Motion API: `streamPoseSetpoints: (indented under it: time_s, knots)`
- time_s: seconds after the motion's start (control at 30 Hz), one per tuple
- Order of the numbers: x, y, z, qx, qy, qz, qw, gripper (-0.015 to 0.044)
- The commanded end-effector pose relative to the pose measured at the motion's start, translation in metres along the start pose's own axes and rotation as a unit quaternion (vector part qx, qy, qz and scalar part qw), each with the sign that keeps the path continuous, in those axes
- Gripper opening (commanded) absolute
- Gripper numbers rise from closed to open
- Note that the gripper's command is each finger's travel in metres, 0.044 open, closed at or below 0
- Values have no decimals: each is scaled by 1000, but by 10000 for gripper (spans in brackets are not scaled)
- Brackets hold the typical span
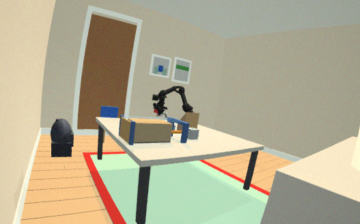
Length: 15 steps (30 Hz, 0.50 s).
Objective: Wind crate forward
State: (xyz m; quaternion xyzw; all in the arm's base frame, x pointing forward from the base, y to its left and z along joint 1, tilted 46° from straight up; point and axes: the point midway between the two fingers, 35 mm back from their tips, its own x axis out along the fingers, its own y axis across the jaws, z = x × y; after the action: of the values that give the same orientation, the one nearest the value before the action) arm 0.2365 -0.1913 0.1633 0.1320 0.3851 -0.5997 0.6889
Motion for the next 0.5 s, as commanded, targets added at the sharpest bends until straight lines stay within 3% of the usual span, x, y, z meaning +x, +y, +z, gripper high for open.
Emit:
streamPoseSetpoints:
  time_s: [0.0,0.2,0.47]
  knots:
    - [-8,-9,-13,-1,3,-10,1000,0]
    - [-9,-5,-14,-16,5,-6,1000,0]
    - [-17,42,-42,-190,20,31,981,0]
